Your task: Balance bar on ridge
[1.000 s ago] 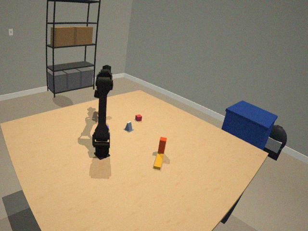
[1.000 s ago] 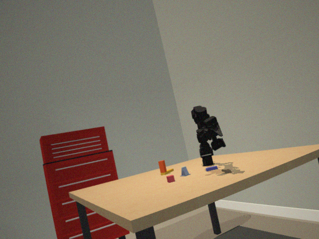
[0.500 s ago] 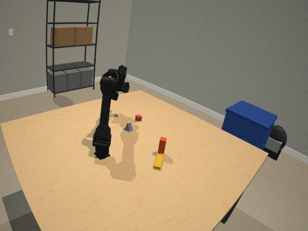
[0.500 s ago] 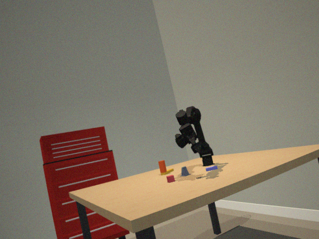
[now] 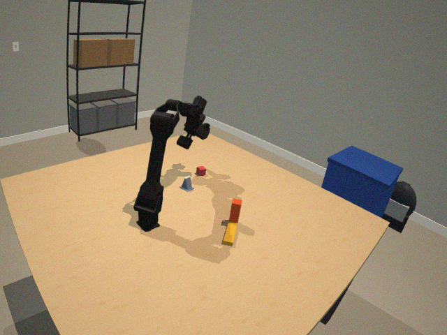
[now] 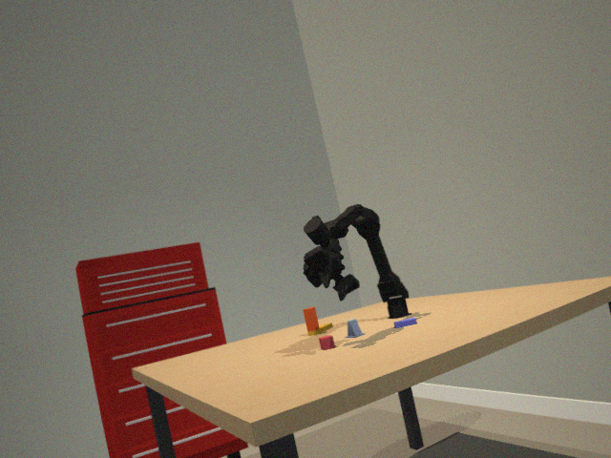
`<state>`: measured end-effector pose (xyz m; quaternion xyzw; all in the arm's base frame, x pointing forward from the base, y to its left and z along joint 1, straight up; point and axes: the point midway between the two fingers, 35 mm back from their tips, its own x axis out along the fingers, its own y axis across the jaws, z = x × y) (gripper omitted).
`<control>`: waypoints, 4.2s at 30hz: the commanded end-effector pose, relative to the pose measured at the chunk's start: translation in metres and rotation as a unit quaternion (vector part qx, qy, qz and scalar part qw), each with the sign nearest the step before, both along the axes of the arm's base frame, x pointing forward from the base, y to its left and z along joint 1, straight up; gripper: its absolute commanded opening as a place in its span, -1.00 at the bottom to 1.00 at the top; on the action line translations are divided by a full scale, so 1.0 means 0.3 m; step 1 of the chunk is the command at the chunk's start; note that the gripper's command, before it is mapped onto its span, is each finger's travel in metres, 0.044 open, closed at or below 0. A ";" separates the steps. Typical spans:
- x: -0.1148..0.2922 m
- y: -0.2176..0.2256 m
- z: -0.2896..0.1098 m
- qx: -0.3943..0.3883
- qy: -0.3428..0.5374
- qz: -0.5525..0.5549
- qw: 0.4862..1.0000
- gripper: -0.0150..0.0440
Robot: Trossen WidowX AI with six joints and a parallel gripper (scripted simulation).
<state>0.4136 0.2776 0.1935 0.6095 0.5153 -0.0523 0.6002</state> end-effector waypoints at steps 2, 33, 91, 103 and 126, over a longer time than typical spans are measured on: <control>0.047 -0.146 -0.004 -0.015 0.020 -0.054 0.998 0.58; 0.018 -0.902 -0.025 -0.076 0.146 -0.312 0.936 0.58; -0.641 -1.611 -0.032 -0.061 0.380 -0.616 0.687 0.58; -0.630 -1.621 -0.300 -0.061 0.380 -0.617 0.687 0.58; -0.640 -1.612 -0.455 -0.061 0.381 -0.616 0.687 0.58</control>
